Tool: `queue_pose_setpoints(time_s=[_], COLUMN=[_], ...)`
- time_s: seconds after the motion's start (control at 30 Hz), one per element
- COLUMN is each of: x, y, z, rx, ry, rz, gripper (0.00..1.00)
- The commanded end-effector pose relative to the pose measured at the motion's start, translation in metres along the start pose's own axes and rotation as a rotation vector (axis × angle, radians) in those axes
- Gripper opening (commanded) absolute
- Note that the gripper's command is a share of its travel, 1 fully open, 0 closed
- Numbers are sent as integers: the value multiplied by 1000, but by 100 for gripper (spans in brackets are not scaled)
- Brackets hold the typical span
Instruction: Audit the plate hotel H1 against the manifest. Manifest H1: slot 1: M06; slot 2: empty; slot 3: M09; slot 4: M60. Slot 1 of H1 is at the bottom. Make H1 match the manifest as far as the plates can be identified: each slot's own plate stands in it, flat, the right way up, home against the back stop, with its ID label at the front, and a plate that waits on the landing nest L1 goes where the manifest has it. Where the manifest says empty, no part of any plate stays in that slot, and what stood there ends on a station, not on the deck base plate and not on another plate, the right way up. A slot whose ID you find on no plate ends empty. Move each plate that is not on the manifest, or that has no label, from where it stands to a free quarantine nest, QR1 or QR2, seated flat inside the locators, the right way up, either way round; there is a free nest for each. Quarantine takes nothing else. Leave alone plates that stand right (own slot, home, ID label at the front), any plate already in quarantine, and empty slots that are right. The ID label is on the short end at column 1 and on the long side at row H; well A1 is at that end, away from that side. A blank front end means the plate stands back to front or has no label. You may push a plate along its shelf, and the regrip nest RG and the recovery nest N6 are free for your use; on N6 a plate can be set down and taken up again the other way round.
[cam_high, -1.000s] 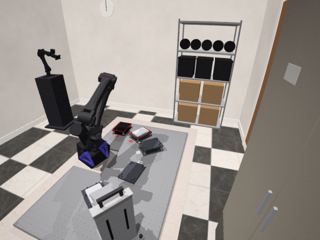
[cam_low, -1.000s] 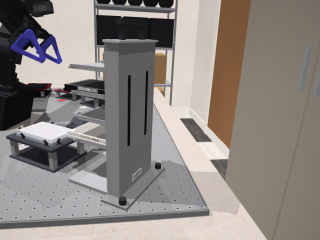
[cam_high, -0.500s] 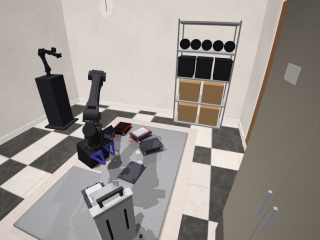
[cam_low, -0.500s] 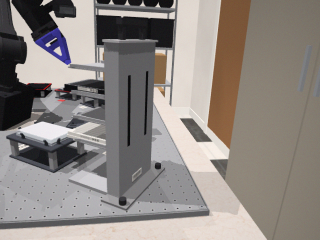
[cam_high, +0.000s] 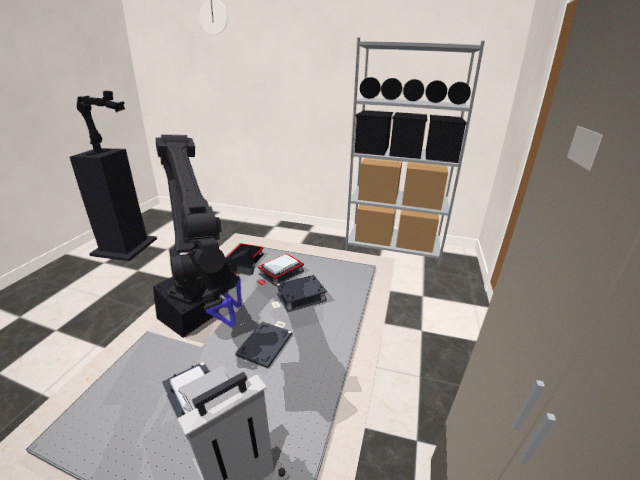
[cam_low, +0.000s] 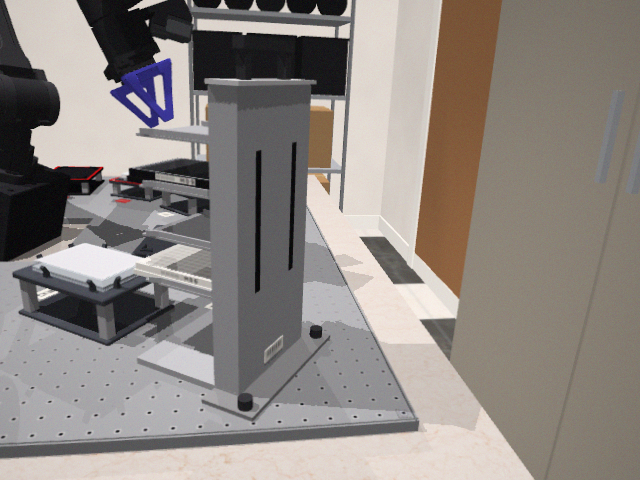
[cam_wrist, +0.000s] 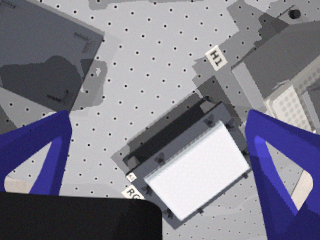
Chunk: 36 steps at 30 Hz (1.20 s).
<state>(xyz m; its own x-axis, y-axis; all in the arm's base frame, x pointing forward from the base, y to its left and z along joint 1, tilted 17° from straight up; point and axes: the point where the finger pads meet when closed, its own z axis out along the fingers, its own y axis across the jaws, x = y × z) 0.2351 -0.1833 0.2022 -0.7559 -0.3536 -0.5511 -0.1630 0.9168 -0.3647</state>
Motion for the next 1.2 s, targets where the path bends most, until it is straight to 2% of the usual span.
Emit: queue_pose_setpoints(time_s=[0.0, 0.1, 0.23, 0.6, 0.7, 1.07, 1.1, 1.13, 1.17], x=[-33, -36, -49, -48, -48, -48, -46, -29, -23], y=[-18, -17, -13, -12, -12, -10, -10, 4, 3], z=[-15, -14, -9, -6, -6, -4, 0, 14, 17], rx=[11, 1, -40, -153, -162, -277, -278, -305, -304], ry=[-11, 0, 41, 160, 172, 290, 292, 304, 311], rz=[-98, -115, -186, -383, -399, -598, -601, -594, -582], gripper=[100, 100, 100, 100, 100, 100, 100, 100, 100])
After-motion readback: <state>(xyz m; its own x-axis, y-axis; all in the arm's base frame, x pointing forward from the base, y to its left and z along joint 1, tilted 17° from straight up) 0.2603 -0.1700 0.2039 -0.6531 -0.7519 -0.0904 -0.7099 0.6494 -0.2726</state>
